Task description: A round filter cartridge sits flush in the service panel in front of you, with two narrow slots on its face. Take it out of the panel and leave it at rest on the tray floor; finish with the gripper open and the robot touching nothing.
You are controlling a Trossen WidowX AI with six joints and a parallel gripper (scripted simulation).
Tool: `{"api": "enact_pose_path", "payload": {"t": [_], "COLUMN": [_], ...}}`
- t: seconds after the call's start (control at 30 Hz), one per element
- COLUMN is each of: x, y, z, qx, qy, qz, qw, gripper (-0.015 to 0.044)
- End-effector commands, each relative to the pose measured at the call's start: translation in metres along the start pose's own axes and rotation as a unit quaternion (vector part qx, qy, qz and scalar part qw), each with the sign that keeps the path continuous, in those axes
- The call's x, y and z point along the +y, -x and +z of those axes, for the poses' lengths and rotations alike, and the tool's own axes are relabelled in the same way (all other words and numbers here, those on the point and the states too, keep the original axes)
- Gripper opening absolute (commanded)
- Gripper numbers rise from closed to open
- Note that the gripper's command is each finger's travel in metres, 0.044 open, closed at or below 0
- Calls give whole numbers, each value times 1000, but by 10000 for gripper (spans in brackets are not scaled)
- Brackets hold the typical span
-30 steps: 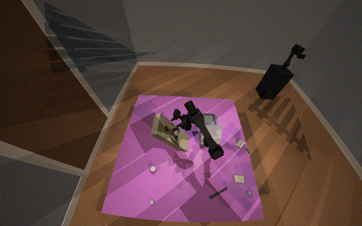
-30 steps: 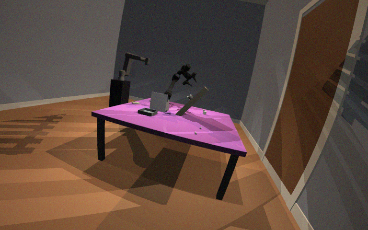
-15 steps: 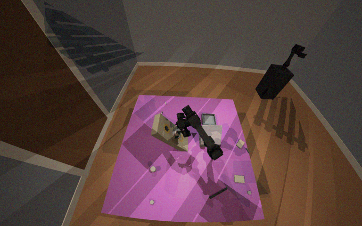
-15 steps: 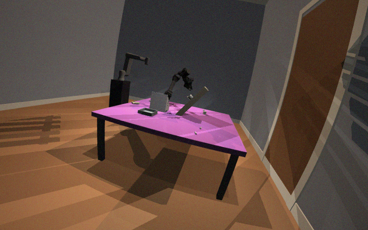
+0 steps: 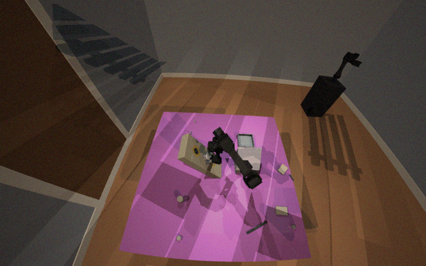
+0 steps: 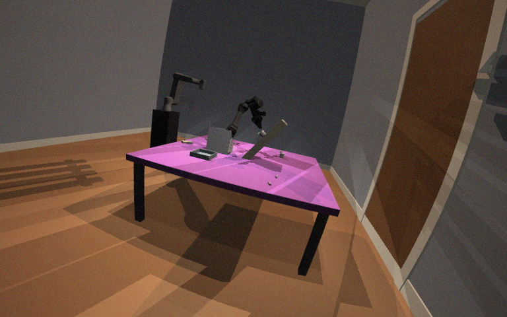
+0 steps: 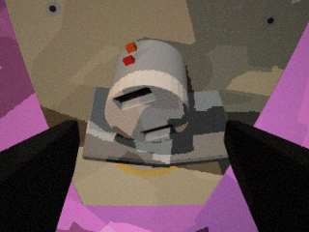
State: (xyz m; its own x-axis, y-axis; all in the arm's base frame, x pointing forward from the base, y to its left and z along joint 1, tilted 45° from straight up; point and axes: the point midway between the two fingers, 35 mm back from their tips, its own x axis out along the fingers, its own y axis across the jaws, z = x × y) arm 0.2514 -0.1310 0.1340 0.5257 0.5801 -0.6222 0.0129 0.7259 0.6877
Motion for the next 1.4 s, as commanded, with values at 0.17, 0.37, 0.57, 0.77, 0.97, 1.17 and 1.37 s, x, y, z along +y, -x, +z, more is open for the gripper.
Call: {"api": "enact_pose_path", "payload": {"t": [0.17, 0.37, 0.57, 0.77, 0.97, 1.17, 1.37], "x": [0, 0, 0, 1, 1, 1, 1], "y": [-15, -25, -35, -44, -41, -41, -41], "z": [-2, -1, -2, -2, -1, -1, -1], "qx": [4, 3, 3, 2, 3, 3, 3], "qy": [-8, -8, -7, -7, -5, -5, -5], "qz": [-1, -1, 0, 1, -1, -1, -1], "qw": [1000, 1000, 1000, 1000, 1000, 1000, 1000], "gripper": [305, 305, 305, 305, 239, 199, 81]}}
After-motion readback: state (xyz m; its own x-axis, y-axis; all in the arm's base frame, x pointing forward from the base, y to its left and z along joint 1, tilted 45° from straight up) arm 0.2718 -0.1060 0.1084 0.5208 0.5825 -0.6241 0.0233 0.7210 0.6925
